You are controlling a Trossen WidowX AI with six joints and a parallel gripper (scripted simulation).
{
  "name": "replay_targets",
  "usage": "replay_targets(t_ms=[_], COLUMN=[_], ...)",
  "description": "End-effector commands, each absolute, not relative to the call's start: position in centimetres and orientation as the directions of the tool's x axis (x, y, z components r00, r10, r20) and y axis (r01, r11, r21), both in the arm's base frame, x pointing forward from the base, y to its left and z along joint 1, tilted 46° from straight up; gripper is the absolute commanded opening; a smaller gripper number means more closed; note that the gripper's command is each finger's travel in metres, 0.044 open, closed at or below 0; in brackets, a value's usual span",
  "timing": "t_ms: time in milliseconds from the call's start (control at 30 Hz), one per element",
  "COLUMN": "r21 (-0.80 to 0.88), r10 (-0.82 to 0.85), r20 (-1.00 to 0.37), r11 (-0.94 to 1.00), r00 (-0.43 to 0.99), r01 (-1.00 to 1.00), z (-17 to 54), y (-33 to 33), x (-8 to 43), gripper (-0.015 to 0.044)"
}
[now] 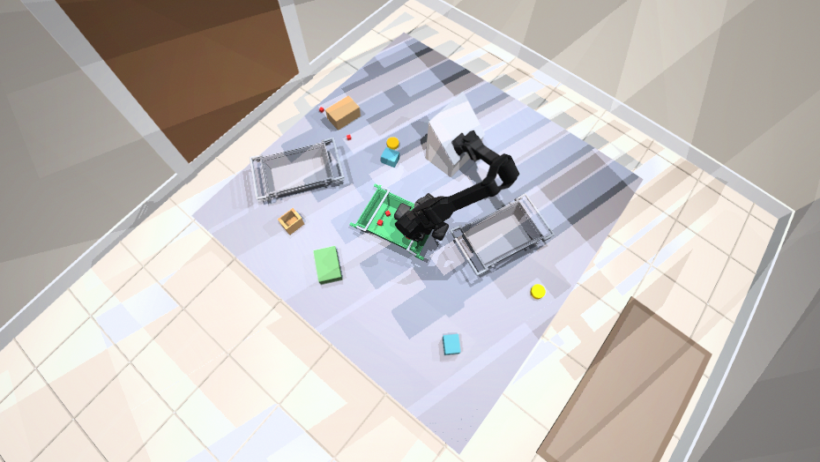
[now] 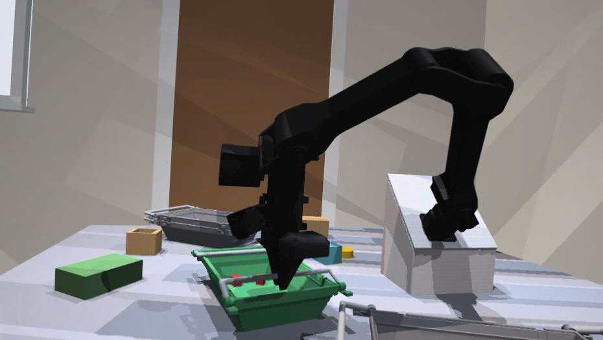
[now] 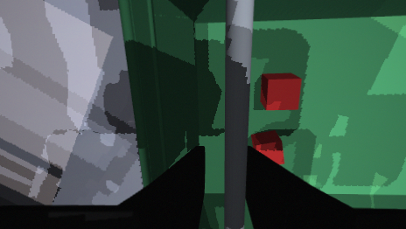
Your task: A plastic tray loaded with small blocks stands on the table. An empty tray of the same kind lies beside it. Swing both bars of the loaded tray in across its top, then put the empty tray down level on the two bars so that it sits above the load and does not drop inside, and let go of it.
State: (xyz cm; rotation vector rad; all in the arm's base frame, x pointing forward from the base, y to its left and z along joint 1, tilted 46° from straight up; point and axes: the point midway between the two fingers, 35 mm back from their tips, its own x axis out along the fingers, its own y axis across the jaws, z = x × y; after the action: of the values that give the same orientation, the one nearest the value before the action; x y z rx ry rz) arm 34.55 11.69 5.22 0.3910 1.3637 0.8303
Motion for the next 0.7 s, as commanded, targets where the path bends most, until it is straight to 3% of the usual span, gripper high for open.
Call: replay_targets(t_ms=[0, 667], r21=[0.69, 0.689], r10=[0.719, 0.716], r20=[-0.695, -0.698], r11=[0.662, 0.666], r00=[-0.013, -0.017], r01=[-0.294, -0.286], z=[5.1, 7.5], y=[11.5, 9.2], x=[34.5, 34.5], gripper=[0.0083, 0.0083])
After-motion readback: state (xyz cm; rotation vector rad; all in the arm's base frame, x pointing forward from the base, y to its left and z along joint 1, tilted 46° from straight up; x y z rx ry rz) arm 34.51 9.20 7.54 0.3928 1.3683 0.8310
